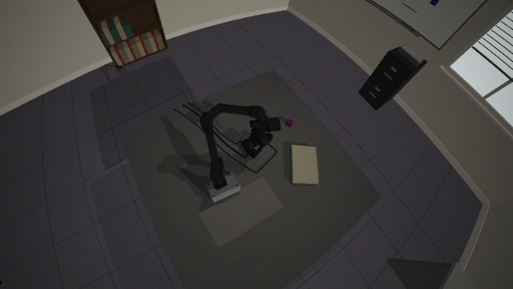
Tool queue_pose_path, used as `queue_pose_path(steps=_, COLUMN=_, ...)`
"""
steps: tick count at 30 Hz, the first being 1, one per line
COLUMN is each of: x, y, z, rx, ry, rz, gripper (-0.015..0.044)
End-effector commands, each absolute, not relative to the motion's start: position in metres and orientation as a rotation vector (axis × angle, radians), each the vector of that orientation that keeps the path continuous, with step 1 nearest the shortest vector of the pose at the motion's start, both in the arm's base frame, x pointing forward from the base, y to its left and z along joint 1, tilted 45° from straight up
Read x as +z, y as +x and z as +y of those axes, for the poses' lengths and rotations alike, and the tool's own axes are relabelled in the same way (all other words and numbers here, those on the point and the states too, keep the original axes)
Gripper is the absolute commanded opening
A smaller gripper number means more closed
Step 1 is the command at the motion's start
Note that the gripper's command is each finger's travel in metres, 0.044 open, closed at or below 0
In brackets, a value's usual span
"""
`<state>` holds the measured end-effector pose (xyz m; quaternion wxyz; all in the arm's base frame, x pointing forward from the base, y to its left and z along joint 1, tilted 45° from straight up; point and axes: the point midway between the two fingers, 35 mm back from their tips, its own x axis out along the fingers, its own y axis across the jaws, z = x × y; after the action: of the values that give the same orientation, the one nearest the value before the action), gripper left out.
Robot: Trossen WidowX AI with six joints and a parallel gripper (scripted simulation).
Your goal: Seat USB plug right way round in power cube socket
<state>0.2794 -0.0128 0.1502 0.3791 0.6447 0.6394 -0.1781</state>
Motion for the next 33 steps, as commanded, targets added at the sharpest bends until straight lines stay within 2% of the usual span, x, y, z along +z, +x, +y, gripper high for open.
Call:
queue_pose_path(steps=1, x=0.1500, y=0.2797, z=-0.0118, rx=-0.453, ry=1.654, rz=1.634, gripper=0.0000)
queue_pose_path(steps=33, x=0.1473, y=0.2801, z=-0.0091, rx=-0.453, ry=1.654, rz=1.633, gripper=0.0000)
